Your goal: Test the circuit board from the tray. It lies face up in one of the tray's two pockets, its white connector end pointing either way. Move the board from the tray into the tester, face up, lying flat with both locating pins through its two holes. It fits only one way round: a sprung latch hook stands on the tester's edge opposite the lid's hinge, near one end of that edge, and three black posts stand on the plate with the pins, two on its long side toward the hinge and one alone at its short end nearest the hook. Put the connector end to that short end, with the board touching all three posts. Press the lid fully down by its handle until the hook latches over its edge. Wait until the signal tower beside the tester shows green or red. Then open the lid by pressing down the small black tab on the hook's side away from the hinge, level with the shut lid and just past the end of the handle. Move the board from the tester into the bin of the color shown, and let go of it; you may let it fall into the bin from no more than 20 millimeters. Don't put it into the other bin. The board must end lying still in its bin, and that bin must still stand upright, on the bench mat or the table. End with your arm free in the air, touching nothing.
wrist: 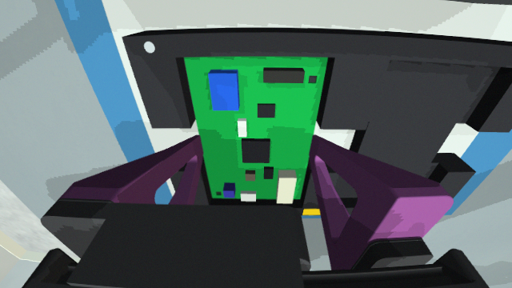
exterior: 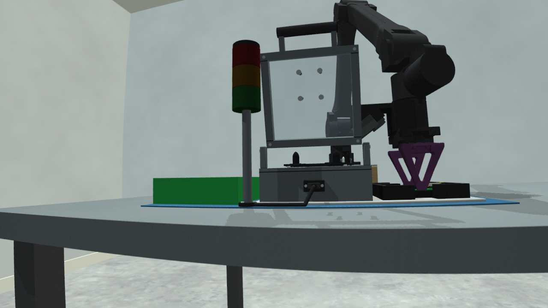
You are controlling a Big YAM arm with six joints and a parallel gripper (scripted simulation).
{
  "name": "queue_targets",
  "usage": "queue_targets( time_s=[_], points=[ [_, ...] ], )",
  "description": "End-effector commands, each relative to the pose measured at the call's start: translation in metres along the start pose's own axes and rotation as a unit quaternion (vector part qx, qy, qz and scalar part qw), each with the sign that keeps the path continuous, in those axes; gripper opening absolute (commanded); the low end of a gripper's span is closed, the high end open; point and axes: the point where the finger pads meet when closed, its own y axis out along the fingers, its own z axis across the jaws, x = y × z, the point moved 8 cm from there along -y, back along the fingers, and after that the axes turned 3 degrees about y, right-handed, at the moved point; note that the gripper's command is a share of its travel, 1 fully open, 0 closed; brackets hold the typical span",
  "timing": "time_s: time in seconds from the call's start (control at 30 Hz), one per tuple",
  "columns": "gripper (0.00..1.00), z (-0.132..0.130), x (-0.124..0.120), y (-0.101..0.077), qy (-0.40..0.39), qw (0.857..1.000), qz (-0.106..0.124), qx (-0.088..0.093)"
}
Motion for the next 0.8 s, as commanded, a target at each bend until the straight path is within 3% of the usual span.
queue_targets(
  time_s=[0.0, 0.77],
  points=[
    [0.74, 0.0021, -0.0095, 0.0092, -0.003, 1.0, -0.002, 0.0],
    [0.72, 0.0028, -0.0098, 0.0092, -0.004, 1.0, -0.001, 0.001]
  ],
)
